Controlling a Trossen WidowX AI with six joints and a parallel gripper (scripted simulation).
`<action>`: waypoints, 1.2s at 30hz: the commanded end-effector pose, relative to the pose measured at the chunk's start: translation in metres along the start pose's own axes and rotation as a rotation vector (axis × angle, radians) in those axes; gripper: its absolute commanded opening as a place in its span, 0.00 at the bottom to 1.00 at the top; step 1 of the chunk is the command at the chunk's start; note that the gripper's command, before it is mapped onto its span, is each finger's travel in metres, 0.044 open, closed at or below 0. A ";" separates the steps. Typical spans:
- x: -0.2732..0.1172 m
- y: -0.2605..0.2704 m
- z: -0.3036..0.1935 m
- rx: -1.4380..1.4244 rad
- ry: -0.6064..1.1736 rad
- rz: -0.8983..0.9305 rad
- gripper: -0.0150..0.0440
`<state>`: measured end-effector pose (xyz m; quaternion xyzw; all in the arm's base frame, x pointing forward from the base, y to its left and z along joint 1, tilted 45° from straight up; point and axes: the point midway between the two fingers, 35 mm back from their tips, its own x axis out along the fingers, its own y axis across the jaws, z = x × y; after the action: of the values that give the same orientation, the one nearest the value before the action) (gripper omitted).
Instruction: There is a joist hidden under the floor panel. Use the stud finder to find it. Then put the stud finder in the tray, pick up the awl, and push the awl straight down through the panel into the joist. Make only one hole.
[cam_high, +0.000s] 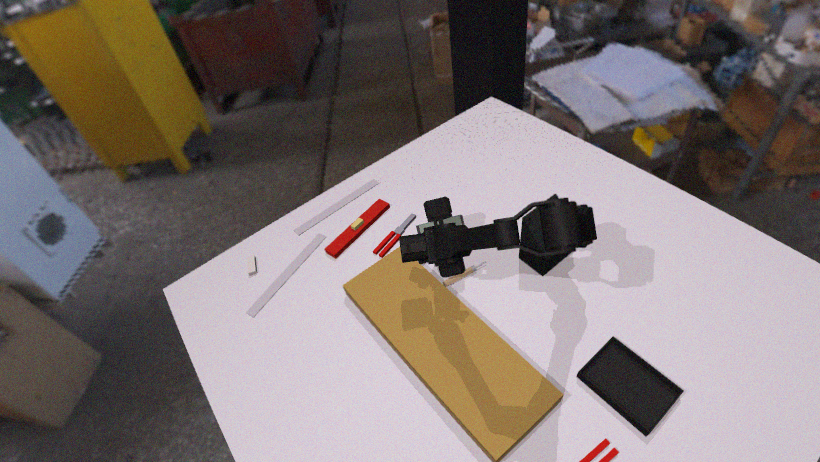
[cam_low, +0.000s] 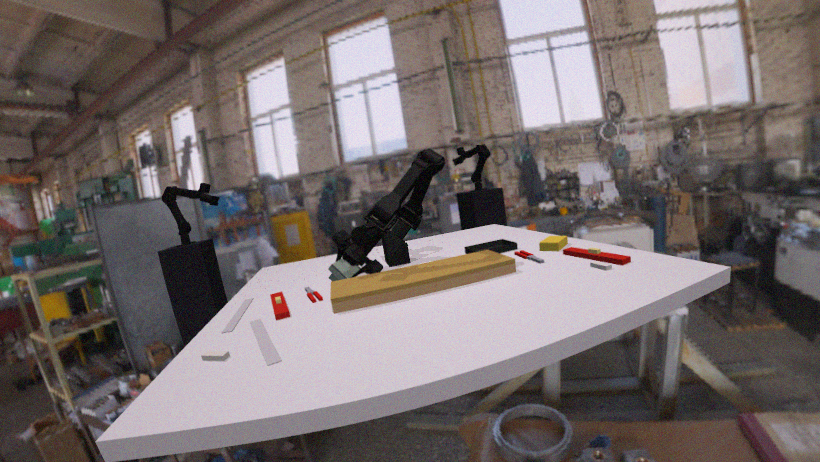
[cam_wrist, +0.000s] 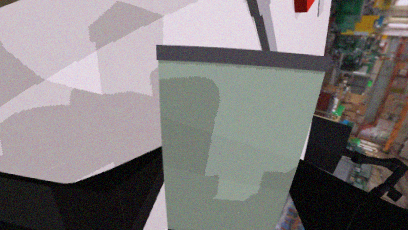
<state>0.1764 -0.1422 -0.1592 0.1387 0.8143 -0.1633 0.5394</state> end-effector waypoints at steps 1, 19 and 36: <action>-0.001 -0.001 0.000 0.002 0.000 -0.003 1.00; -0.028 0.000 0.000 0.000 0.000 0.000 1.00; -0.103 -0.032 -0.003 -0.001 0.006 0.001 1.00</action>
<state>0.2038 -0.1809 -0.0525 0.1378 0.8093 -0.1678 0.5458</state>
